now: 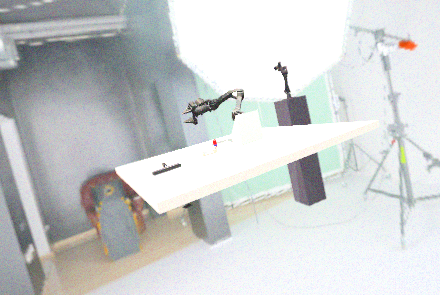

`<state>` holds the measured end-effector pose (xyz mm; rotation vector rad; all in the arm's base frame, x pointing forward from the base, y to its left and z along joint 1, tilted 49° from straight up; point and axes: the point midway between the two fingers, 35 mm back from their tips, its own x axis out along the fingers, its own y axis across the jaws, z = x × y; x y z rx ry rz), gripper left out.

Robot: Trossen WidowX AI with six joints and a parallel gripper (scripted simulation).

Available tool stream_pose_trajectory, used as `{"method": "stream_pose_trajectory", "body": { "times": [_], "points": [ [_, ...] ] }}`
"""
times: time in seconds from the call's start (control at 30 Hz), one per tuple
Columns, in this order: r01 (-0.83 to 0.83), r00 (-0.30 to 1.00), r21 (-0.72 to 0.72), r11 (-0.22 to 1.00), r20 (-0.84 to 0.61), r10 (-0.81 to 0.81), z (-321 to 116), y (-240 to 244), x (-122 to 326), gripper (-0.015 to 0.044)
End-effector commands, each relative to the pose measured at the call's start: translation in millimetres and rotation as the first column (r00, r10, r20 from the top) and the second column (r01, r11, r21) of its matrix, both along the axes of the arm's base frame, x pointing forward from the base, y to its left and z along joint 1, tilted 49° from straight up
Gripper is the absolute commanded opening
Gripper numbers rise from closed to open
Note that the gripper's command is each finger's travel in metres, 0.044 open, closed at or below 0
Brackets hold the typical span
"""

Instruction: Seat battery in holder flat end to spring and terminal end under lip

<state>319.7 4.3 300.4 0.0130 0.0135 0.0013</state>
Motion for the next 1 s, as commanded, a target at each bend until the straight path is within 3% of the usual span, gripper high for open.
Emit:
{"method": "stream_pose_trajectory", "body": {
  "times": [0.0, 0.17, 0.33, 0.47, 0.57, 0.97],
  "points": [
    [0.005, 1.0, 0.011, 1.0, -0.018, -0.005, -3.7, 0.0, 0.8, 0.0374],
    [0.233, 0.876, 0.146, 0.961, -0.461, -0.142, -94.8, -0.6, -3.6, 0.0243],
    [0.517, 0.548, -0.04, 0.855, -0.752, -0.366, -160.7, -11.7, -52.8, 0.0111],
    [0.613, 0.299, -0.312, 0.725, -0.758, -0.579, -170.7, -28.5, -97.4, 0.0006],
    [0.615, 0.187, -0.495, 0.613, -0.664, -0.724, -158.0, -40.4, -120.2, 0.0],
    [0.609, 0.172, -0.525, 0.594, -0.644, -0.746, -154.7, -42.5, -123.8, 0.0]
  ]
}}
